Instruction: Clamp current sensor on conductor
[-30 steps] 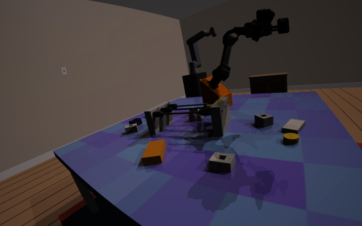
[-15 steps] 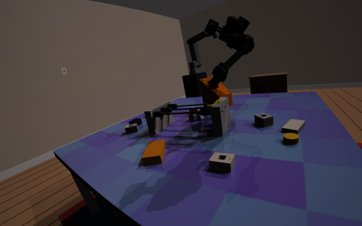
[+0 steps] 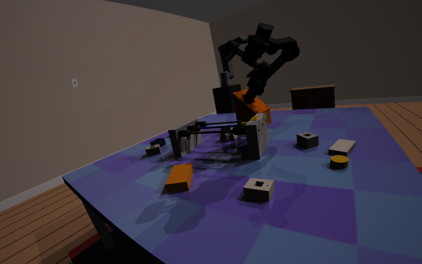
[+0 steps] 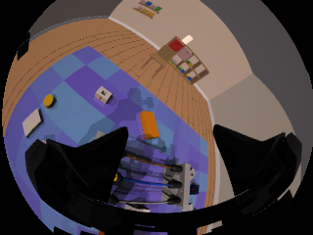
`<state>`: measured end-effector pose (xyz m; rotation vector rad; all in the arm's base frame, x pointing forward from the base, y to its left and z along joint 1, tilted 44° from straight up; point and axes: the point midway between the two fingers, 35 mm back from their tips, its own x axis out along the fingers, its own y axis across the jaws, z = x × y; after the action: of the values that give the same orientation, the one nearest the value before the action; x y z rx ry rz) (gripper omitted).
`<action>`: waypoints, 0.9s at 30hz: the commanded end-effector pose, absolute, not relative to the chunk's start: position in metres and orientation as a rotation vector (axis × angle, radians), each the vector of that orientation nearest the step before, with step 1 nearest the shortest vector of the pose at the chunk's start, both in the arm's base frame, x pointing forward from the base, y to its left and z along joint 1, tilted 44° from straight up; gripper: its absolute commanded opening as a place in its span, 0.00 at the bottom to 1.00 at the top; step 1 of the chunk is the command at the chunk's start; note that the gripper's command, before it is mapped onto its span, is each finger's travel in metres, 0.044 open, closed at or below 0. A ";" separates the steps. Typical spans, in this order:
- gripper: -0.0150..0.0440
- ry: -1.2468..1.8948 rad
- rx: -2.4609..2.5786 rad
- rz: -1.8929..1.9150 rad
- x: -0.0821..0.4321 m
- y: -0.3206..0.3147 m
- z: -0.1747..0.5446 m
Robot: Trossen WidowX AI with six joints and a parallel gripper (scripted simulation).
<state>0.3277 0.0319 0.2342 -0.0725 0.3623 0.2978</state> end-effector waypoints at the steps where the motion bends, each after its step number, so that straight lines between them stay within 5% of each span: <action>1: 1.00 0.619 -0.015 0.549 0.311 0.055 0.183; 8: 1.00 0.901 0.313 0.930 0.264 0.088 0.154; 27: 1.00 0.905 0.325 0.938 0.263 0.089 0.155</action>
<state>0.2631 0.0880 0.1546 0.3217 0.9054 0.9321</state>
